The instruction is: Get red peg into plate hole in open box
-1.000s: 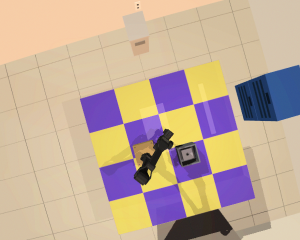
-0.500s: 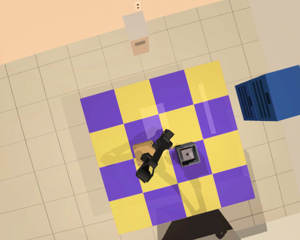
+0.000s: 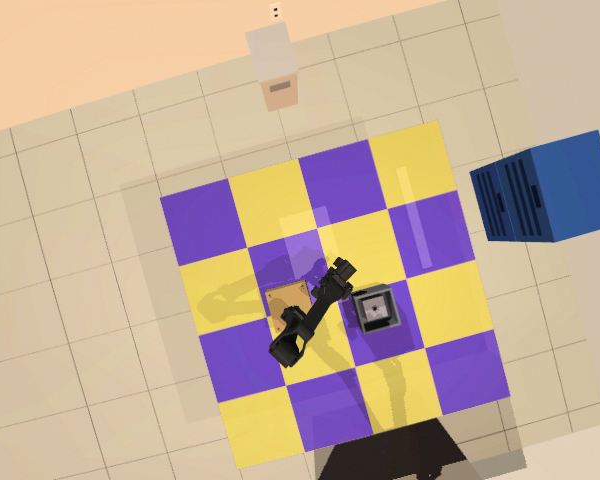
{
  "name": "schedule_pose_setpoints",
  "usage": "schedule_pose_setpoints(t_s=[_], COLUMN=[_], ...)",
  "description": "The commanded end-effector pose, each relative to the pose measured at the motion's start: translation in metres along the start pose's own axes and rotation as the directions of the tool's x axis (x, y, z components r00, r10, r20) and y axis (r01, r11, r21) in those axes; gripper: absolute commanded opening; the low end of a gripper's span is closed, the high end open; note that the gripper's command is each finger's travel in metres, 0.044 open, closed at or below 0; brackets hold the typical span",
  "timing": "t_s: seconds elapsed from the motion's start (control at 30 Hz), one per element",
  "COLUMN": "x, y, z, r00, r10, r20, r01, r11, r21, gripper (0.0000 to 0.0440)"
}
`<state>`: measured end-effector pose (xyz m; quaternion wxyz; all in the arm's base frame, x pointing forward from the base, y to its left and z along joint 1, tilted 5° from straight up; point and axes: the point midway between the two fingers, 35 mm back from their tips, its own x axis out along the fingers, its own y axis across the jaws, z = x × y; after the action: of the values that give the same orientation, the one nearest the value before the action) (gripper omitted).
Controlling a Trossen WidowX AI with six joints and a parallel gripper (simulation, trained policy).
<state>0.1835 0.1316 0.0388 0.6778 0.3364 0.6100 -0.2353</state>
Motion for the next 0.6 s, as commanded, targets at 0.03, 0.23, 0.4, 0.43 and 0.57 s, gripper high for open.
schedule_pose_setpoints(t_s=[0.03, 0.23, 0.4, 0.43, 0.57], x=[-0.019, -0.046, -0.065, -0.068, -0.075], y=[0.011, 0.025, 0.034, 0.035, 0.037], z=[0.013, 0.034, 0.054, 0.059, 0.079], r00=[0.998, 0.993, 0.986, 0.984, 0.979], r10=[0.029, 0.060, 0.072, 0.074, 0.073], r20=[0.048, 0.106, 0.151, 0.160, 0.189], r01=[-0.027, -0.054, -0.065, -0.067, -0.069], r11=[0.999, 0.997, 0.996, 0.997, 0.997], r21=[-0.036, -0.055, -0.053, -0.050, -0.026], gripper=[0.0001, 0.0000, 0.0000, 0.0000, 0.0000])
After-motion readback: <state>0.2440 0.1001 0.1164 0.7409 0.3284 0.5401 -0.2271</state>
